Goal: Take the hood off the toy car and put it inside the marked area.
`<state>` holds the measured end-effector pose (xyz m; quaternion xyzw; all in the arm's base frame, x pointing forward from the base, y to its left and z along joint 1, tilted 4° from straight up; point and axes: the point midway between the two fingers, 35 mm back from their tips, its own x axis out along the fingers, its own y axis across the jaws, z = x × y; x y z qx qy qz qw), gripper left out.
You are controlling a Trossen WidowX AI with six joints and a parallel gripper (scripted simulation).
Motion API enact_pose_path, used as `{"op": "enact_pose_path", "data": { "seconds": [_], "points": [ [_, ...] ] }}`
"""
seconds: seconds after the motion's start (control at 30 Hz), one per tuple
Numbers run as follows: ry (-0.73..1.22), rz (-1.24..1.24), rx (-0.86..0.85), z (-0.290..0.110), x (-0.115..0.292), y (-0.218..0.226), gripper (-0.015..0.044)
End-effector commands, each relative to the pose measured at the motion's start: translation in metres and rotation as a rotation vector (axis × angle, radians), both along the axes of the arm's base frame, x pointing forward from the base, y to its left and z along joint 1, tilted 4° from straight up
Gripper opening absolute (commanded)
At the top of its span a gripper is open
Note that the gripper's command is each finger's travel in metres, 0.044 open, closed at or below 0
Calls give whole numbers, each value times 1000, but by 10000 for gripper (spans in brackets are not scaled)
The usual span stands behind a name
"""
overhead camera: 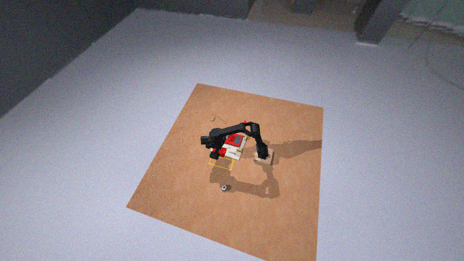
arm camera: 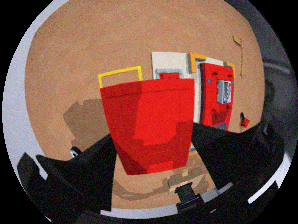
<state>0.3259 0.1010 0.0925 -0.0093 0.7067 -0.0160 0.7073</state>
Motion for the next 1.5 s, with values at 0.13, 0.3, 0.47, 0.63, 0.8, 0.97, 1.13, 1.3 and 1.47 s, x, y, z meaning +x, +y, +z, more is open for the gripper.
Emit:
{"op": "enact_pose_path", "data": {
  "seconds": [0.13, 0.3, 0.47, 0.63, 0.8, 0.97, 1.13, 1.3, 1.47],
  "points": [
    [7, -4, 6, 0, -15, 31, 0],
    [8, -4, 7, 0, -21, 41, 0],
    [8, -4, 7, -2, -20, 41, 0],
    [8, -4, 7, -6, -20, 41, 0],
    [8, -4, 7, -10, -20, 41, 0],
    [8, -4, 7, -14, -19, 41, 0],
    [8, -4, 7, -18, -19, 41, 0],
    [8, -4, 7, -22, -19, 41, 0],
    [8, -4, 7, -26, -19, 41, 0]
  ]
}}
